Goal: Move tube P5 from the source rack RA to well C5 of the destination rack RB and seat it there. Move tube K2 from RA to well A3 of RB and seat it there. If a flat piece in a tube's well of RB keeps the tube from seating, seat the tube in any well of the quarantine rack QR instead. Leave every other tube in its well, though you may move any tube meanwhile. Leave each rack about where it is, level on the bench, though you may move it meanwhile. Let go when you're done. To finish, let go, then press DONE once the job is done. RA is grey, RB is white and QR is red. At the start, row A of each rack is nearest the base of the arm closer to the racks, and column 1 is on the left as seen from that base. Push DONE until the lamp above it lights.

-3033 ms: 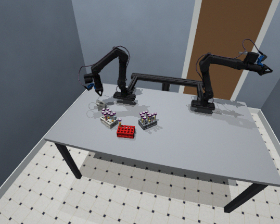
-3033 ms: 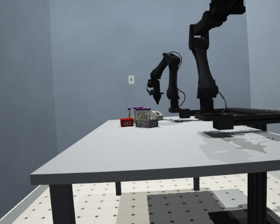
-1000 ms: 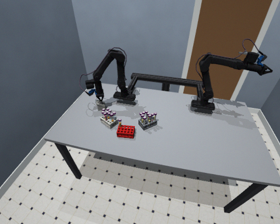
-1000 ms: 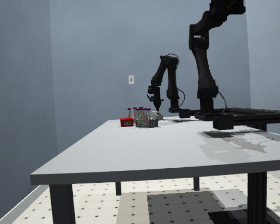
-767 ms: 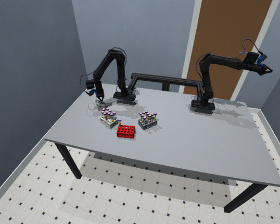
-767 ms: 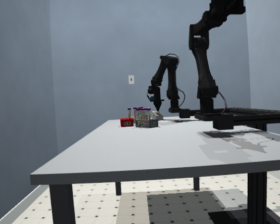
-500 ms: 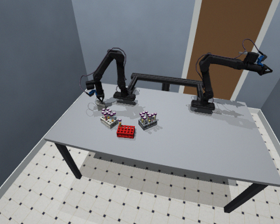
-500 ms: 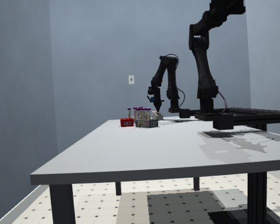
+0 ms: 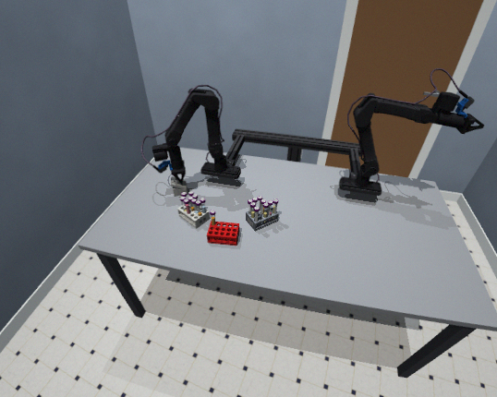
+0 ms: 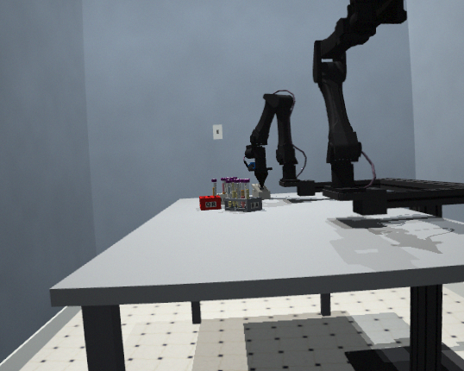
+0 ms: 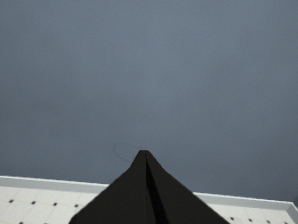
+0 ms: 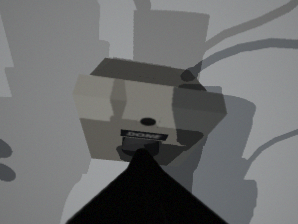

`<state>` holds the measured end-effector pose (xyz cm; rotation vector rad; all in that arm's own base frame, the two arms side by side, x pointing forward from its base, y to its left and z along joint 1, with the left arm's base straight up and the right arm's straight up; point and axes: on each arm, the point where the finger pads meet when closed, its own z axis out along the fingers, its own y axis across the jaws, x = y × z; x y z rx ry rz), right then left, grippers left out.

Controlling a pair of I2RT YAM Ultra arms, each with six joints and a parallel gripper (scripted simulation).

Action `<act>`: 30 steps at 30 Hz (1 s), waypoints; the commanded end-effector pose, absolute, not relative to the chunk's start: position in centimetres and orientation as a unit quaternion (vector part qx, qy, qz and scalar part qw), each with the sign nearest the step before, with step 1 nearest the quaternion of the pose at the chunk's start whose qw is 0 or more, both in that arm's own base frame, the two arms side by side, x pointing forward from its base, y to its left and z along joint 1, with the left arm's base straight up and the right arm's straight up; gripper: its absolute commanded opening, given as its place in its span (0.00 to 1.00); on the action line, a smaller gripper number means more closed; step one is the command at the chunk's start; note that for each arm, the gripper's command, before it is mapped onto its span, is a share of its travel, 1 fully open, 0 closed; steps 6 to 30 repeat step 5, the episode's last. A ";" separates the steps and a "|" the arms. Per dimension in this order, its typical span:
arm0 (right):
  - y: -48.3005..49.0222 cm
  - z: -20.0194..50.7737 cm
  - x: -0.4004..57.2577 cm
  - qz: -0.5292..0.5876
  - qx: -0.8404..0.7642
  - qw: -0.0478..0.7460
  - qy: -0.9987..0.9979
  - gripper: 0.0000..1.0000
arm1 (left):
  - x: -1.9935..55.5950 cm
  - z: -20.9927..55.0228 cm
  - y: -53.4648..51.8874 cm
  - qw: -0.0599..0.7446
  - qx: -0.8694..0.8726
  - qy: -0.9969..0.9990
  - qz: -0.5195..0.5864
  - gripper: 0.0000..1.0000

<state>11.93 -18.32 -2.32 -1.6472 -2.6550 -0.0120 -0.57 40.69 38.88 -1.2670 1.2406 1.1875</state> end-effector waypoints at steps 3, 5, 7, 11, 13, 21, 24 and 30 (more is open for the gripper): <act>-18.5 -2.9 12.4 -0.003 -0.520 0.002 -0.854 0.00 | -0.7 41.6 39.8 0.496 -0.504 0.496 0.504 0.00; -18.4 -3.1 12.3 -0.004 -0.520 0.005 -0.854 0.00 | -0.7 41.6 39.8 0.496 -0.504 0.496 0.504 0.00; -18.4 -3.1 12.3 -0.004 -0.520 0.005 -0.854 0.00 | -0.7 41.6 39.8 0.496 -0.504 0.496 0.504 0.00; -18.4 -3.1 12.3 -0.004 -0.520 0.005 -0.854 0.00 | -0.7 41.6 39.8 0.496 -0.504 0.496 0.504 0.00; -18.4 -3.1 12.3 -0.004 -0.520 0.005 -0.854 0.00 | -0.7 41.6 39.8 0.496 -0.504 0.496 0.504 0.00; -18.4 -3.1 12.3 -0.004 -0.520 0.005 -0.854 0.00 | -0.7 41.6 39.8 0.496 -0.504 0.496 0.504 0.00; -18.4 -3.1 12.3 -0.004 -0.520 0.005 -0.854 0.00 | -0.7 41.6 39.8 0.496 -0.504 0.496 0.504 0.00; -18.4 -3.1 12.3 -0.004 -0.520 0.005 -0.854 0.00 | -0.7 41.6 39.8 0.496 -0.504 0.496 0.504 0.00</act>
